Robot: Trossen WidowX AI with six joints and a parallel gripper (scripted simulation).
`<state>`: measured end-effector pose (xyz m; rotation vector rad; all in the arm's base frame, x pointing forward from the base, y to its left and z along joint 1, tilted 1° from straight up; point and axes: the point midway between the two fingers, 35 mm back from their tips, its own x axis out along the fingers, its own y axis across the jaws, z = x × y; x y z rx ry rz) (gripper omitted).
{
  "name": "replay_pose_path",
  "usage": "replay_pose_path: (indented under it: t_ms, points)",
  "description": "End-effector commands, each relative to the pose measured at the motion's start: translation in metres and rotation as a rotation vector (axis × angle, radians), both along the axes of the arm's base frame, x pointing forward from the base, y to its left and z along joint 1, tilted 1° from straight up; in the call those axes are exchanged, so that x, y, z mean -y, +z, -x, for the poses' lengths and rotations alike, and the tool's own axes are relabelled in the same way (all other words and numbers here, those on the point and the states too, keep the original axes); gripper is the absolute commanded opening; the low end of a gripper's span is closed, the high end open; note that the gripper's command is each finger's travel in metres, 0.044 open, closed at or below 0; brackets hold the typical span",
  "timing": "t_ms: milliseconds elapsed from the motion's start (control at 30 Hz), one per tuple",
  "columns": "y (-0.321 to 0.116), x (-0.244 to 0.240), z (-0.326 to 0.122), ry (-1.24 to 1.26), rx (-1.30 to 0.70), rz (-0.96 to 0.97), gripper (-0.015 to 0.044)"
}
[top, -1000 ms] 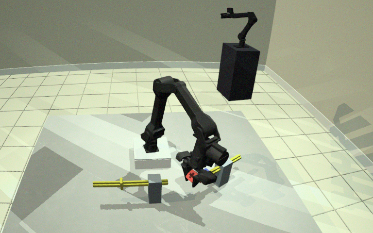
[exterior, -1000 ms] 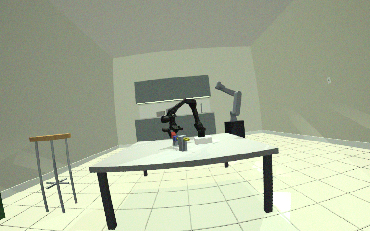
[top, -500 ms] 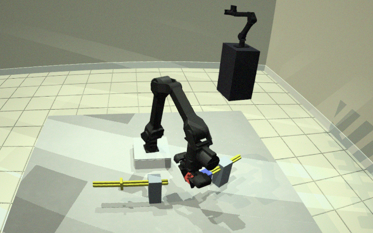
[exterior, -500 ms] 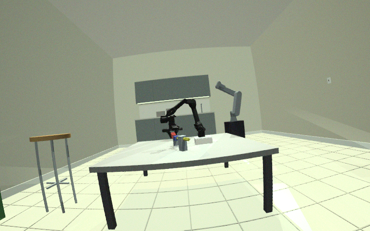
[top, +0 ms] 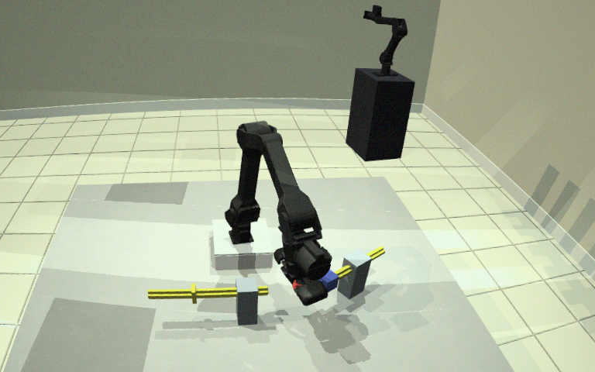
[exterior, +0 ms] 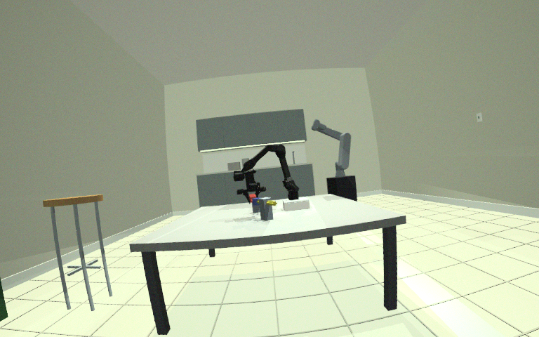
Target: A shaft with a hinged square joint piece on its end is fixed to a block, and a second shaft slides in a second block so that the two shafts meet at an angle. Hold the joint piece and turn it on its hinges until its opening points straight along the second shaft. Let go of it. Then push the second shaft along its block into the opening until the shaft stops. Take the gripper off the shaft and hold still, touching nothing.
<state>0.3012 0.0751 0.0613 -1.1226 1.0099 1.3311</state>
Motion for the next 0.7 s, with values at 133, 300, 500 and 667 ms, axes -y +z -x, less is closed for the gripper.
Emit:
replay_pose_path:
  t_ms: [133,300,500,667]
  points:
    - [-0.0023,0.0009,0.0011,-0.026,-0.004,-0.053,0.0000]
    - [-0.0025,0.0008,0.0012,-0.027,-0.004,-0.059,0.0000]
    - [-0.0027,0.0008,0.0013,-0.028,-0.005,-0.062,0.0000]
    - [-0.0029,0.0008,0.0014,-0.030,-0.005,-0.065,0.0000]
